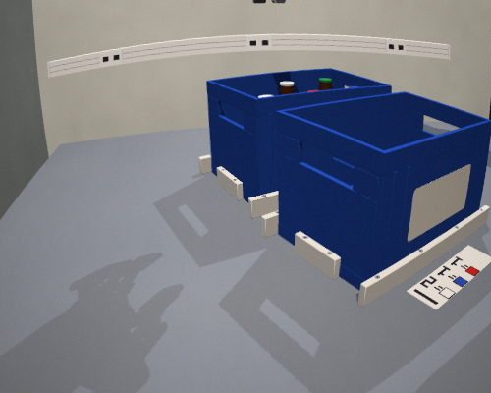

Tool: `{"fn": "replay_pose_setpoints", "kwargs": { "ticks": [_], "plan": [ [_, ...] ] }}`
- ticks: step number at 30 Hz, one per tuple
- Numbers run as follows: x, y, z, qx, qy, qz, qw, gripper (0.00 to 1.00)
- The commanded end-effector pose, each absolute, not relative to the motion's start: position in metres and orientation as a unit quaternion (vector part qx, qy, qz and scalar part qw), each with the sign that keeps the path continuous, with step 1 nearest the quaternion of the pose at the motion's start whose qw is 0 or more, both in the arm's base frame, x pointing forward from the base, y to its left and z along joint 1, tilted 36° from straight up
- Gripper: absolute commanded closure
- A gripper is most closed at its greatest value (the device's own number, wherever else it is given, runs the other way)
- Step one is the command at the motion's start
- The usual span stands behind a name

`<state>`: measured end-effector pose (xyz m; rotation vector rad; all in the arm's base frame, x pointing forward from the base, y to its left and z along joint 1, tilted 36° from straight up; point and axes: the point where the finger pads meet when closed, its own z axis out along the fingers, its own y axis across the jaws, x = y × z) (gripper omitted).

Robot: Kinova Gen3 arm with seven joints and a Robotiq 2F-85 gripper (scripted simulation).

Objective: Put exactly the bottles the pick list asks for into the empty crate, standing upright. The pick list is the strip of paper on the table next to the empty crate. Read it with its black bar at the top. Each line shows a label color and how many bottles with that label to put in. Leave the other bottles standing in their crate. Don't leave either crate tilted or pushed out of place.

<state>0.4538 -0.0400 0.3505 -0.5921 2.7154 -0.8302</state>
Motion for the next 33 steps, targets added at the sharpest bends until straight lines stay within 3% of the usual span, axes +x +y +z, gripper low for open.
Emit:
{"fn": "replay_pose_setpoints", "kwargs": {
  "ticks": [1,15,33],
  "plan": [
    [0.454,-0.04,0.351,-0.203,0.929,-0.284,0.121,0.33],
    [0.454,-0.04,0.351,-0.203,0.929,-0.284,0.121,0.33],
    [0.451,-0.111,0.314,0.049,0.95,-0.242,0.191,0.33]
  ]
}}
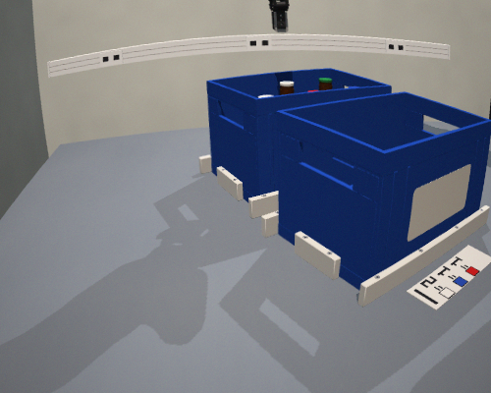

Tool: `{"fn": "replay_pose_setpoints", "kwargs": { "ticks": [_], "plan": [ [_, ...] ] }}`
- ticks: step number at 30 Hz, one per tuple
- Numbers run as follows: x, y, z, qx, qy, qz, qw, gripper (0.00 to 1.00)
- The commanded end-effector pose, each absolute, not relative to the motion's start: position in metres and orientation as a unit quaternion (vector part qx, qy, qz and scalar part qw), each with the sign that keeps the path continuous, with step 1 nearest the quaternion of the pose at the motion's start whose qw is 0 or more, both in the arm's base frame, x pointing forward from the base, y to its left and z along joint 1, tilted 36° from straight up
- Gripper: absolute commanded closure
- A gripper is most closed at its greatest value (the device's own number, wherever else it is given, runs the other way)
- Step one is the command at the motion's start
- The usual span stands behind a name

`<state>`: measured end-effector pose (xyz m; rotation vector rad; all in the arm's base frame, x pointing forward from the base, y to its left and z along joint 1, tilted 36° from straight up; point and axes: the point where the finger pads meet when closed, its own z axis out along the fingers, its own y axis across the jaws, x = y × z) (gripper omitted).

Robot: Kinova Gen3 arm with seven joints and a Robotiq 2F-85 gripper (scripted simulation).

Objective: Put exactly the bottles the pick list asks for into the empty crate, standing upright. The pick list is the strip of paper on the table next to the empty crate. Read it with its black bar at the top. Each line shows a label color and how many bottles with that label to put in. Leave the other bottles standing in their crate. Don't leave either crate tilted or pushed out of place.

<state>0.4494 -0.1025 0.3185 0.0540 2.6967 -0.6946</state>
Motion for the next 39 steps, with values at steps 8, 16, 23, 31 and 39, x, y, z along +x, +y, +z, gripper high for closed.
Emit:
{"fn": "replay_pose_setpoints", "kwargs": {
  "ticks": [8,16,23,31,39],
  "plan": [
    [0.449,-0.146,0.295,0.168,0.936,-0.216,0.22,0.33],
    [0.449,-0.148,0.294,0.168,0.936,-0.216,0.22,0.33],
    [0.45,-0.149,0.292,0.168,0.936,-0.216,0.22,0.33],
    [0.453,-0.154,0.284,0.168,0.936,-0.216,0.22,0.33],
    [0.456,-0.158,0.277,0.168,0.936,-0.216,0.22,0.33]
  ]
}}
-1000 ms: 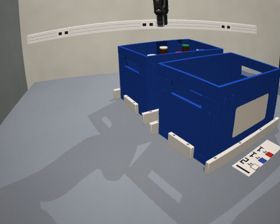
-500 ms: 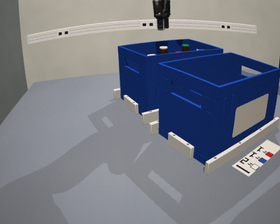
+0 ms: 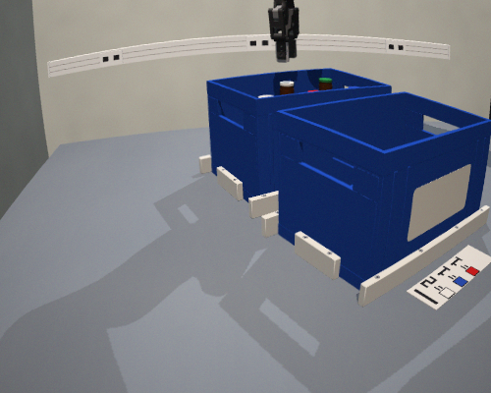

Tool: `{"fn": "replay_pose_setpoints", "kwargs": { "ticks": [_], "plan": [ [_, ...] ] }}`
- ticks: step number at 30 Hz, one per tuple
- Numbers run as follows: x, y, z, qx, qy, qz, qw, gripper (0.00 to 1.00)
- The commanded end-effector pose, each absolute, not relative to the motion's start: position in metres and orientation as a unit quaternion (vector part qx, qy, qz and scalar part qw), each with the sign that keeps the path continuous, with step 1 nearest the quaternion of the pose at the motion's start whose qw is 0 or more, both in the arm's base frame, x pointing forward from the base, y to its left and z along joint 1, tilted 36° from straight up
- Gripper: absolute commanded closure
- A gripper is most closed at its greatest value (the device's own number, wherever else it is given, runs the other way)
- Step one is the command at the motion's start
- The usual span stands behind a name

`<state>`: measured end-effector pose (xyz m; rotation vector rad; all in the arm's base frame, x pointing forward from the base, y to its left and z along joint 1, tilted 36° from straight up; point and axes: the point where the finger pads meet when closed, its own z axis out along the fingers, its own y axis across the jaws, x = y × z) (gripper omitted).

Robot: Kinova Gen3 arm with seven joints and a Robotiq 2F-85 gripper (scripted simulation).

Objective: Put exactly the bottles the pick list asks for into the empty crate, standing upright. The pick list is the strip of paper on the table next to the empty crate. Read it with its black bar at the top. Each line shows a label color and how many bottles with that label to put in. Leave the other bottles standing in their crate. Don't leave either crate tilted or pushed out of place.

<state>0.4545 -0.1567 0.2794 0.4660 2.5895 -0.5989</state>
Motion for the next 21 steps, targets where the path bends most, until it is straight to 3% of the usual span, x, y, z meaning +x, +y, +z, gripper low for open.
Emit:
{"fn": "replay_pose_setpoints", "kwargs": {
  "ticks": [1,21],
  "plan": [
    [0.456,-0.159,0.276,0.168,0.936,-0.216,0.22,0.33],
    [0.464,-0.17,0.257,0.168,0.936,-0.216,0.22,0.33]
  ]
}}
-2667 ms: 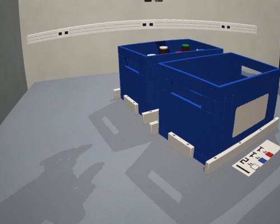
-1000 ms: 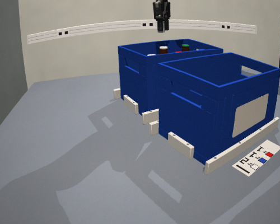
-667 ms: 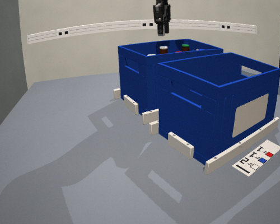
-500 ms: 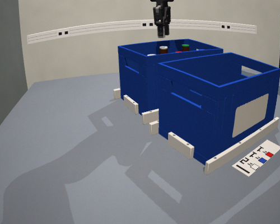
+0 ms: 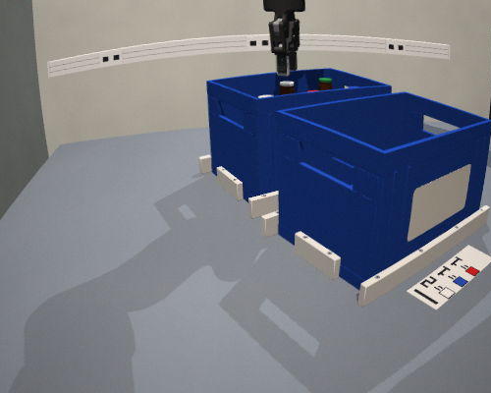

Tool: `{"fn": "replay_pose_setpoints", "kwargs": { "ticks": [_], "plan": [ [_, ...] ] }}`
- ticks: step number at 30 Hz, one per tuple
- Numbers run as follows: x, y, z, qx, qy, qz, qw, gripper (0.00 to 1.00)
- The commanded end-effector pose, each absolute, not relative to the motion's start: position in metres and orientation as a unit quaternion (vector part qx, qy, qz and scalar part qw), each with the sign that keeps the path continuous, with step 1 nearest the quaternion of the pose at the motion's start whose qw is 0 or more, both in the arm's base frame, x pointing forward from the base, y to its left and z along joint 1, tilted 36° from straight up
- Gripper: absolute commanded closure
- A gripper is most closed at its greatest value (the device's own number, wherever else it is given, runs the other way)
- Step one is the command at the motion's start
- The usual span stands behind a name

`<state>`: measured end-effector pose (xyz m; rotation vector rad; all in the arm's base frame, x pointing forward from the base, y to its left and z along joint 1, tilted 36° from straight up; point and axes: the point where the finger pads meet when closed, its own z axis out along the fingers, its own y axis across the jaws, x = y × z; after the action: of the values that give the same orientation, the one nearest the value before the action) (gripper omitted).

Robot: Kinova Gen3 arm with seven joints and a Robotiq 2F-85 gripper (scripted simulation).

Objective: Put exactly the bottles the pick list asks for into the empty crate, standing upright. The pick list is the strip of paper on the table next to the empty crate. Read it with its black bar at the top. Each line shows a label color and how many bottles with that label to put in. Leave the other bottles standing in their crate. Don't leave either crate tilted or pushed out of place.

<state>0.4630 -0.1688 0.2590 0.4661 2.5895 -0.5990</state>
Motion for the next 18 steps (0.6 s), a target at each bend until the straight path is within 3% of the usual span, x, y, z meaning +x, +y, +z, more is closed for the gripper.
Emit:
{"fn": "replay_pose_setpoints", "kwargs": {
  "ticks": [1,18],
  "plan": [
    [0.465,-0.171,0.256,0.168,0.936,-0.216,0.22,0.33],
    [0.472,-0.18,0.239,0.168,0.936,-0.216,0.22,0.33]
  ]
}}
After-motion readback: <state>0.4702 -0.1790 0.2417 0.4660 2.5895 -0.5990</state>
